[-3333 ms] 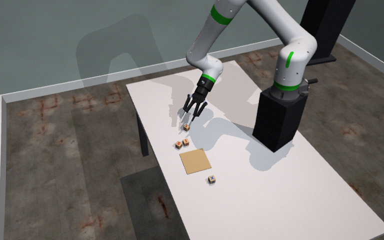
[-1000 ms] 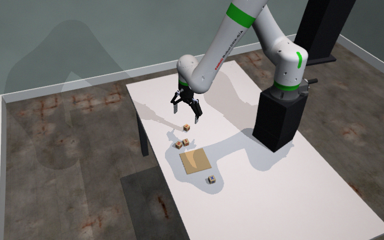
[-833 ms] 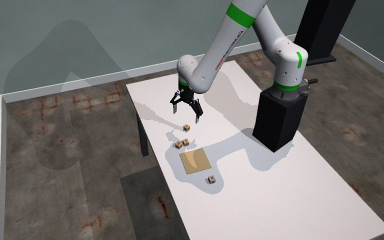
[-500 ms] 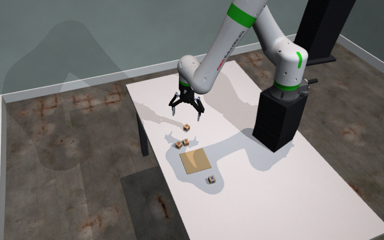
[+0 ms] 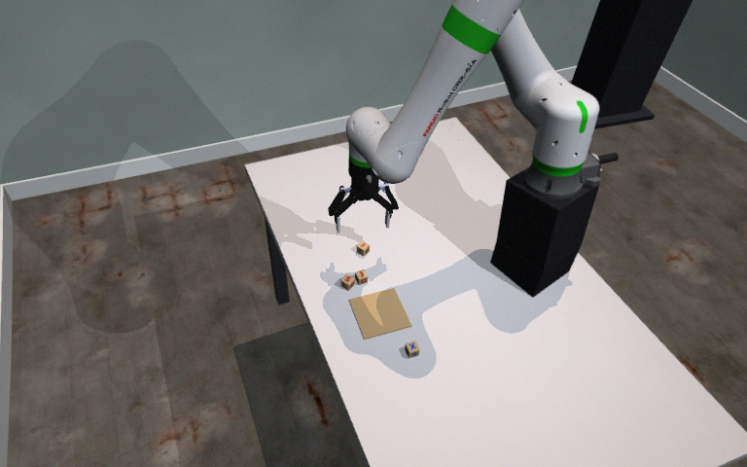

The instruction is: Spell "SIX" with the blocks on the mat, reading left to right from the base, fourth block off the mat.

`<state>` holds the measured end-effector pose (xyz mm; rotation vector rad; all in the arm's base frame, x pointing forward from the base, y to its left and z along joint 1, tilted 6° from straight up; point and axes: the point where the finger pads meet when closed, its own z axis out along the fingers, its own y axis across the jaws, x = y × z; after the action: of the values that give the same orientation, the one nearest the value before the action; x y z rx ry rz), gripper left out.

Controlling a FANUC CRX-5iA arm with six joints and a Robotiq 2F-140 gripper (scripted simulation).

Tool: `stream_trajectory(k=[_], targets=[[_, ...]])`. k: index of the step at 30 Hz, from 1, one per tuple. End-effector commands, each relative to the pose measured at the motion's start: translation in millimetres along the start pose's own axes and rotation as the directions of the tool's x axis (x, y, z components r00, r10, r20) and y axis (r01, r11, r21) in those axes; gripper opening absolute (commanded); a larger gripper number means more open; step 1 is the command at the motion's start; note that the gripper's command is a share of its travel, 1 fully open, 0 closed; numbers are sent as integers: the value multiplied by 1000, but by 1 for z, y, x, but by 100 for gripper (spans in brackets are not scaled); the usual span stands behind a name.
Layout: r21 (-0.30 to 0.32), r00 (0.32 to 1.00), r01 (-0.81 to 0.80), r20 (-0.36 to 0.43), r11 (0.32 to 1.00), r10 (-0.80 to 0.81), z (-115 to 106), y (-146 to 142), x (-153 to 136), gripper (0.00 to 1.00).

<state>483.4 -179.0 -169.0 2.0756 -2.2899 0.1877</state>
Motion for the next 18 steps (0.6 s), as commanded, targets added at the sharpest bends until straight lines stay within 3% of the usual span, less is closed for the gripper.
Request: stream_trajectory(k=[1, 17, 18], targets=[[-5, 990, 137, 19, 991, -137, 0, 0, 0, 100], [3, 868, 496, 21, 868, -496, 0, 2, 1, 100], [4, 831, 556, 21, 831, -556, 0, 2, 2, 100]])
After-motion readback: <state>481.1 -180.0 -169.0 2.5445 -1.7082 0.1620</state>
